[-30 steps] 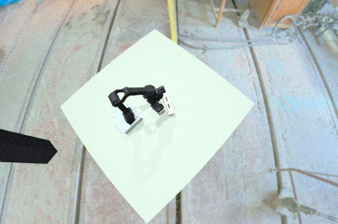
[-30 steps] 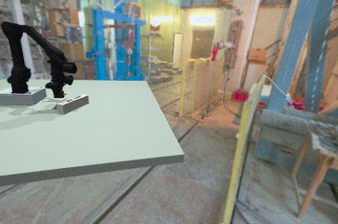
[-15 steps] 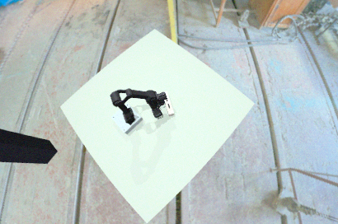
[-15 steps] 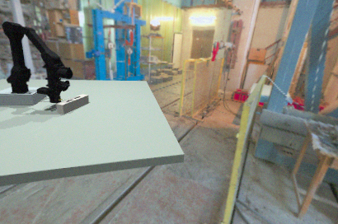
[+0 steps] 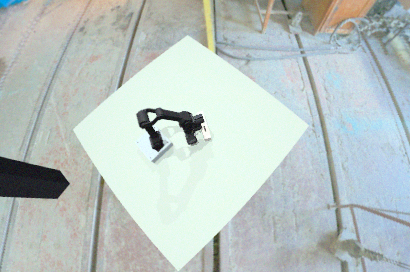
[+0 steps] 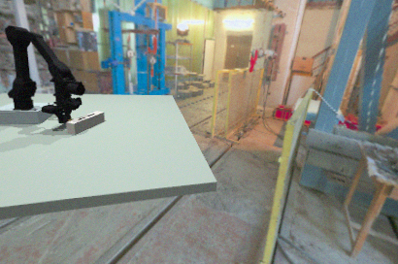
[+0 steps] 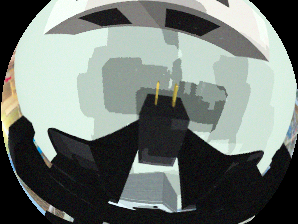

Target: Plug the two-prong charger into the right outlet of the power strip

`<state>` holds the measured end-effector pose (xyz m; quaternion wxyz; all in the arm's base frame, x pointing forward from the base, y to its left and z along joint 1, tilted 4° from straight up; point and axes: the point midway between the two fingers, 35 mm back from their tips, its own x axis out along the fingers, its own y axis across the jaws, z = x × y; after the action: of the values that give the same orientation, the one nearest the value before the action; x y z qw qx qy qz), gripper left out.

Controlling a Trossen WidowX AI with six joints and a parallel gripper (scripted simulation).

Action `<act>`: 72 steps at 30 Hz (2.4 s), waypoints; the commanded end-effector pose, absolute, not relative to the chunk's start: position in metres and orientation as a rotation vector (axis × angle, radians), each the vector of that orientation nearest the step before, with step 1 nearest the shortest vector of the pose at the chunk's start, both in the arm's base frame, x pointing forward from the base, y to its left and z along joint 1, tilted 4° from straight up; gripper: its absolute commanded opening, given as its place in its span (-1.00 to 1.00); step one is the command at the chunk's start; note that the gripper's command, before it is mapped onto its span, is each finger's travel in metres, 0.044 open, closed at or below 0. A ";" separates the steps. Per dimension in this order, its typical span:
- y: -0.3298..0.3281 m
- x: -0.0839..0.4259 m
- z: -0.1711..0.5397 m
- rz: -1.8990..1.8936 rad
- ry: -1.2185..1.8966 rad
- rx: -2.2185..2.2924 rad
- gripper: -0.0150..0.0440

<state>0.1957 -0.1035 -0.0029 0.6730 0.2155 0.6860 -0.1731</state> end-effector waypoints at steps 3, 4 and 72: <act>-0.109 0.202 -0.003 -0.403 1.534 0.503 -0.49; -0.110 0.203 -0.003 -0.405 1.534 0.505 -0.49; -0.135 0.232 -0.006 -0.445 1.523 0.548 -0.49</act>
<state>0.2312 -0.1356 -0.0065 0.6690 0.2399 0.6754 -0.1968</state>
